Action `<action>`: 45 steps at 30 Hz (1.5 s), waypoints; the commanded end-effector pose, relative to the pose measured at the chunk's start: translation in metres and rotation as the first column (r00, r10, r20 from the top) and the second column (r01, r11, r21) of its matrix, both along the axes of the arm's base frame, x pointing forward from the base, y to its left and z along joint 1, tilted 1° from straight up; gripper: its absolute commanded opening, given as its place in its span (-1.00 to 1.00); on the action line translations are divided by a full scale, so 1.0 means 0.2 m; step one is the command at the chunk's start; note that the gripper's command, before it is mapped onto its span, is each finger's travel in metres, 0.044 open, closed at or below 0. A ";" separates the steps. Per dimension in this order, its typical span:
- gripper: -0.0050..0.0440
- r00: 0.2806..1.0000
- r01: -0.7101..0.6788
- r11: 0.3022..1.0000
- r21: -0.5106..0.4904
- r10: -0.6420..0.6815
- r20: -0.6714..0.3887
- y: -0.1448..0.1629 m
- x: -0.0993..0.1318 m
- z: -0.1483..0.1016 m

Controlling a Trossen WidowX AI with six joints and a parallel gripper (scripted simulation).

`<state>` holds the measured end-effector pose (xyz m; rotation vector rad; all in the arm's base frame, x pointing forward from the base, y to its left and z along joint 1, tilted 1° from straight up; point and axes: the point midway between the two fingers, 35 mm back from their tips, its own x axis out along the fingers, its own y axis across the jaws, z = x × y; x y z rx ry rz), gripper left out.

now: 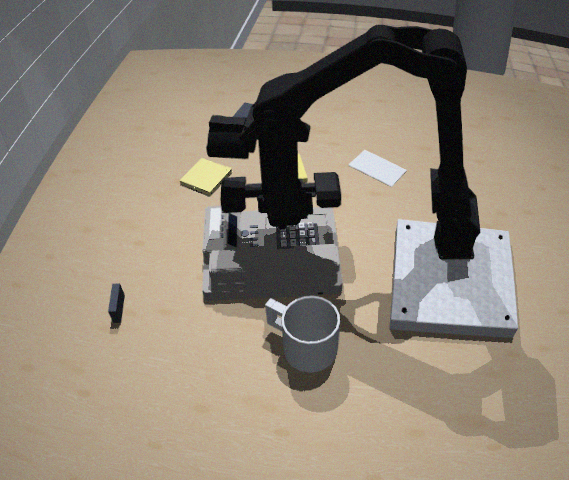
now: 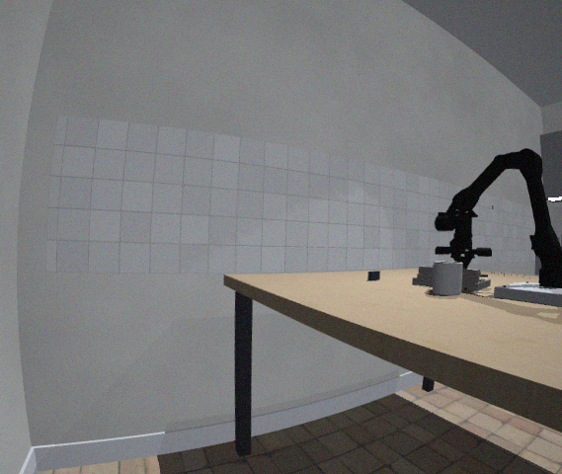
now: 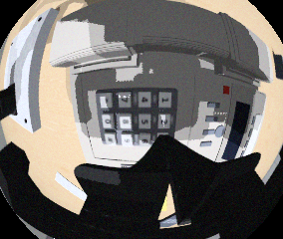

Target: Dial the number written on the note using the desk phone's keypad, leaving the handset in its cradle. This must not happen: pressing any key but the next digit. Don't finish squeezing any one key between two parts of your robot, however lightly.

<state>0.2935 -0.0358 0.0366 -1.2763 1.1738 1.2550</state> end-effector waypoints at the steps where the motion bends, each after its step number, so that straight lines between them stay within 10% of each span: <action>1: -1.00 1.000 -0.002 1.000 0.001 0.002 -0.004 0.00 0.00 0.00; 12: -1.00 1.000 -0.002 1.000 0.001 0.002 -0.004 0.00 0.00 0.14; 45: -1.00 1.000 -0.002 1.000 0.001 0.002 -0.004 -0.01 -0.08 0.01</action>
